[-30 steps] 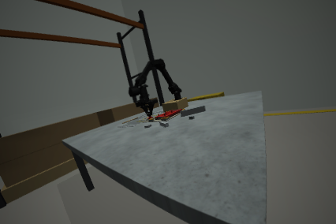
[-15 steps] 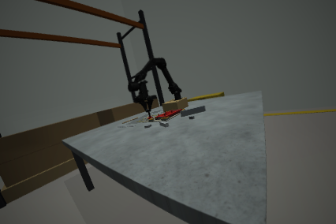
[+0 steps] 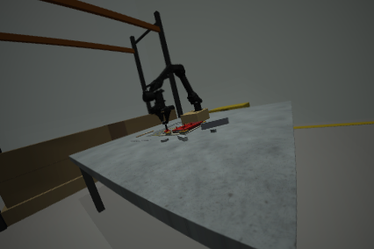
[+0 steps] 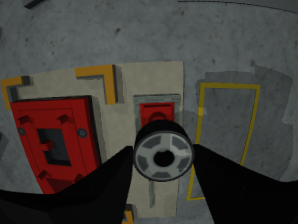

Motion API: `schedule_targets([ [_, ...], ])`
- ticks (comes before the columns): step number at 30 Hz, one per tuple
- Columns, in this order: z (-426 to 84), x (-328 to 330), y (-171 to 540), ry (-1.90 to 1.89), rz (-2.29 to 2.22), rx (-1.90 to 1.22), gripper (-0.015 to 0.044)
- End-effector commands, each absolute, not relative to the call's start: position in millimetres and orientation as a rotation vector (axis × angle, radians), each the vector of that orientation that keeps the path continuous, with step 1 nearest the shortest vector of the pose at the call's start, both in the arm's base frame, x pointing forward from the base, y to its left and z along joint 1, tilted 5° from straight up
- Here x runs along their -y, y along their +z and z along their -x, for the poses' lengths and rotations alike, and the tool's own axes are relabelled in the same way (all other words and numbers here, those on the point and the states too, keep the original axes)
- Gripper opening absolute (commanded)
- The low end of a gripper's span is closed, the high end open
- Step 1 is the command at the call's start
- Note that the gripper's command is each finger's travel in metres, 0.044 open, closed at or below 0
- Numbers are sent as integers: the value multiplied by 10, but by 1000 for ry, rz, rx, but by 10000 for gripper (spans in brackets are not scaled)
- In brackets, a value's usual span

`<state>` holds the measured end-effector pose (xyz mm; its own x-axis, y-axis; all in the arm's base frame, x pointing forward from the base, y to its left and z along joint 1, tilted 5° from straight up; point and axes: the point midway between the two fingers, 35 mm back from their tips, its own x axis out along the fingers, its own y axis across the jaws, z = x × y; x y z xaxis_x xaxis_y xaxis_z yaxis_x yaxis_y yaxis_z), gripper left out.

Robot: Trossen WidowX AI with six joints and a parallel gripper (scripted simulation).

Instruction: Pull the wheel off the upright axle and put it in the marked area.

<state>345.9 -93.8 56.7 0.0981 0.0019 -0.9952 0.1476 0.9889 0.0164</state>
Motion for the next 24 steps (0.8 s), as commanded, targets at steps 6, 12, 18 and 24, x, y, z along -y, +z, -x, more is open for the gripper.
schedule_targets([
  [6, -3417, 936, 866, -109, -121, -1462, 0],
  [12, -3377, 951, 848, -111, -124, -1469, 0],
  [18, -3260, 1149, 851, -112, -122, -1469, 0],
  [24, -3128, 1341, 852, -112, -120, -1469, 0],
])
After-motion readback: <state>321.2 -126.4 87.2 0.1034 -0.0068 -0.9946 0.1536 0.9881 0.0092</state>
